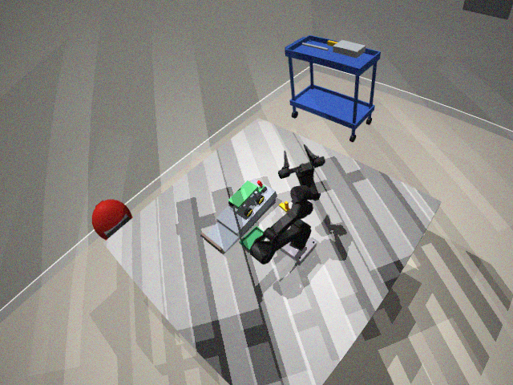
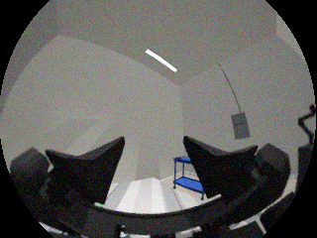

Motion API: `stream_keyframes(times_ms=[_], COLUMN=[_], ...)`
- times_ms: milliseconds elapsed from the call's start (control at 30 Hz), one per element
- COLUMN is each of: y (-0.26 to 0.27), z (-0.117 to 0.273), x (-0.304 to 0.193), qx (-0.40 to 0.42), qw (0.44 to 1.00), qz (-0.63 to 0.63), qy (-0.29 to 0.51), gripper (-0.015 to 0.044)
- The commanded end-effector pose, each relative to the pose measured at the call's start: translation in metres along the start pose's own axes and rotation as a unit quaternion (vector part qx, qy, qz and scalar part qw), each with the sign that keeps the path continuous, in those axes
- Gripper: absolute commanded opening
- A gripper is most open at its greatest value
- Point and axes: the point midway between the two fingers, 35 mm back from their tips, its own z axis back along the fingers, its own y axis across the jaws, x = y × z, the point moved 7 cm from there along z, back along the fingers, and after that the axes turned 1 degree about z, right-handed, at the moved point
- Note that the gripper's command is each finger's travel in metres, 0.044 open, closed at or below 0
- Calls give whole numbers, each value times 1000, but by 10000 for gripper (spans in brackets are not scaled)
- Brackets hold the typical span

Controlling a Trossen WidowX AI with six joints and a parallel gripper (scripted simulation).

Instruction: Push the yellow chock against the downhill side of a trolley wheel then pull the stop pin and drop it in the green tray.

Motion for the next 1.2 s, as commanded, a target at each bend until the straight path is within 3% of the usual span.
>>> stream_keyframes(times_ms=[0,233,467,733,1167], y=[-1,-31,-46,-37,13], z=[-1,-27,-51,-66,-54], x=[0,-24,-67,-123,-189], qx=[-2,-66,-141,-232,-377], qw=[1000,978,911,795,565], qz=[-5,-190,-353,-468,-470], qy=[1,61,162,308,563], gripper=[374,190,190,190,190])
